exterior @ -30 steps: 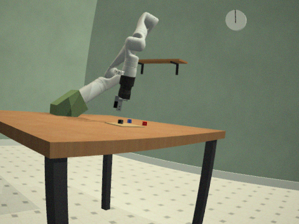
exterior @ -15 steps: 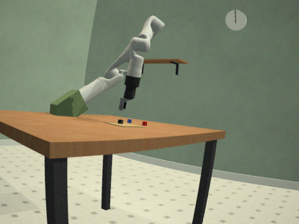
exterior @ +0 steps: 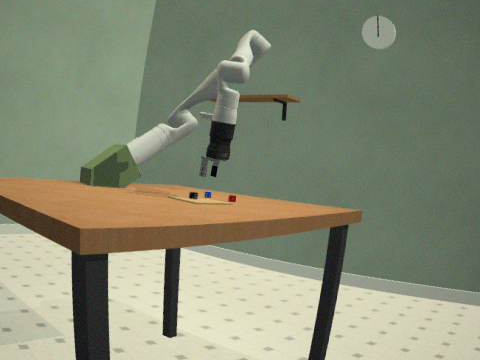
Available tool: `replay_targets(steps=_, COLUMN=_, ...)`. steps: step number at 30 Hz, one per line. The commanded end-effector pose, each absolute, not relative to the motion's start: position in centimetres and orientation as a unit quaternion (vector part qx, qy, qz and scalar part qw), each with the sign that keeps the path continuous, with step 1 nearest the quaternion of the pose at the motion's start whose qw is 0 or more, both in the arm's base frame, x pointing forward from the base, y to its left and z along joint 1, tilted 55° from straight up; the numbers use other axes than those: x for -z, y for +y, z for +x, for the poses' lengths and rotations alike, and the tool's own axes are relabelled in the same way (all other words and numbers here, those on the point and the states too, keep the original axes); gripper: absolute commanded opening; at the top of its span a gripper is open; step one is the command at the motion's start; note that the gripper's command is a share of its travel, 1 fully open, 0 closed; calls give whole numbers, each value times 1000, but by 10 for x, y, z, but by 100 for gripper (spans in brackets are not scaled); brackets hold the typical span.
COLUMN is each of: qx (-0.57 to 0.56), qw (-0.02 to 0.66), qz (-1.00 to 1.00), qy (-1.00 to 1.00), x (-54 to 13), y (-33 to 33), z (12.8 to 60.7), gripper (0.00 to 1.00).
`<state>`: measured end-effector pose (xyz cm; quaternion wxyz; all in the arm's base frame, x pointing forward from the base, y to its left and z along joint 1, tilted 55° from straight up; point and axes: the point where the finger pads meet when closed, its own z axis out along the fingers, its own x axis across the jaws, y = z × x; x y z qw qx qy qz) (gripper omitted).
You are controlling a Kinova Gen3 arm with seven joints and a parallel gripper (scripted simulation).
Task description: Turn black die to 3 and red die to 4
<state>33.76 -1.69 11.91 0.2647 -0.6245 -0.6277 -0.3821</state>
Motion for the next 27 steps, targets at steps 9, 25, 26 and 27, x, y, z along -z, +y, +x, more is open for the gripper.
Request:
replay_targets(steps=9, qx=351, qw=295, qz=-714, qy=-529, x=-142, y=-10, z=359, gripper=100)
replay_targets(steps=25, qx=328, qw=321, qz=-783, qy=-420, x=-165, y=-5, z=383, gripper=100)
replay_targets(steps=26, qx=327, qw=322, qz=-786, qy=-414, x=-166, y=-4, z=384, gripper=100)
replay_targets(steps=27, qx=326, qw=323, qz=-789, qy=-409, x=-167, y=-4, z=385, gripper=100)
